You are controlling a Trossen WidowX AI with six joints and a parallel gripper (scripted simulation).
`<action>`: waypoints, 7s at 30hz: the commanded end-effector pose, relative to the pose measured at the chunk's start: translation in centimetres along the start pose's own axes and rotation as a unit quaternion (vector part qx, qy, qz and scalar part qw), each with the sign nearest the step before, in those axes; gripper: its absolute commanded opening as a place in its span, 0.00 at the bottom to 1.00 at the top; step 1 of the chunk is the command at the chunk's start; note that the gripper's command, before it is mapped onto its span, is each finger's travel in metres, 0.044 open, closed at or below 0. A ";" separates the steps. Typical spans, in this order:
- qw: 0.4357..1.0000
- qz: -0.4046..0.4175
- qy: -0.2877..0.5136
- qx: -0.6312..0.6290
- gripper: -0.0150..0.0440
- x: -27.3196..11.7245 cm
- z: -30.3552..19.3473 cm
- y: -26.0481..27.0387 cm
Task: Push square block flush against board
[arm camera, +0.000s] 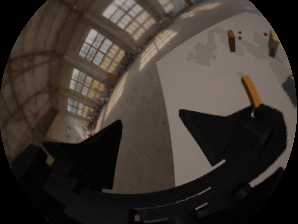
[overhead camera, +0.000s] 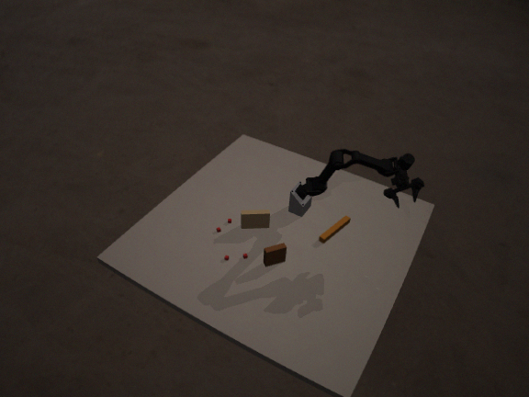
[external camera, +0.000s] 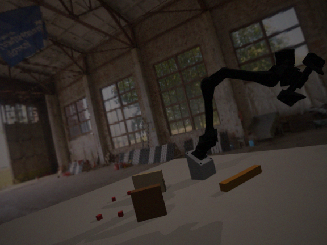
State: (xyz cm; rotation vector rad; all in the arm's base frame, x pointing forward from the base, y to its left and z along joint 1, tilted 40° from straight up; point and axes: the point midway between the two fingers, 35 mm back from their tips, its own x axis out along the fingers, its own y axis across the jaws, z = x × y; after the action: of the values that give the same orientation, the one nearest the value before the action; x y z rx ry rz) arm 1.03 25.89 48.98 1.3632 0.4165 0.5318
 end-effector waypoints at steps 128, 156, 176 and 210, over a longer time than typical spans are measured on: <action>0.688 -0.258 0.555 -0.389 0.25 -7.2 37.6 -60.5; 0.747 -0.213 0.509 -0.372 0.25 -7.0 34.0 -63.8; 0.747 -0.214 0.508 -0.372 0.25 -4.8 34.6 -63.0; 0.747 -0.213 0.508 -0.372 0.25 -3.4 34.9 -62.5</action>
State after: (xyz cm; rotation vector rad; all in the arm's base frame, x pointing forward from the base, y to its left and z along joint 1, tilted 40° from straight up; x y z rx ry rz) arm 25.85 -11.58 -6.65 0.0666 1.2105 0.8997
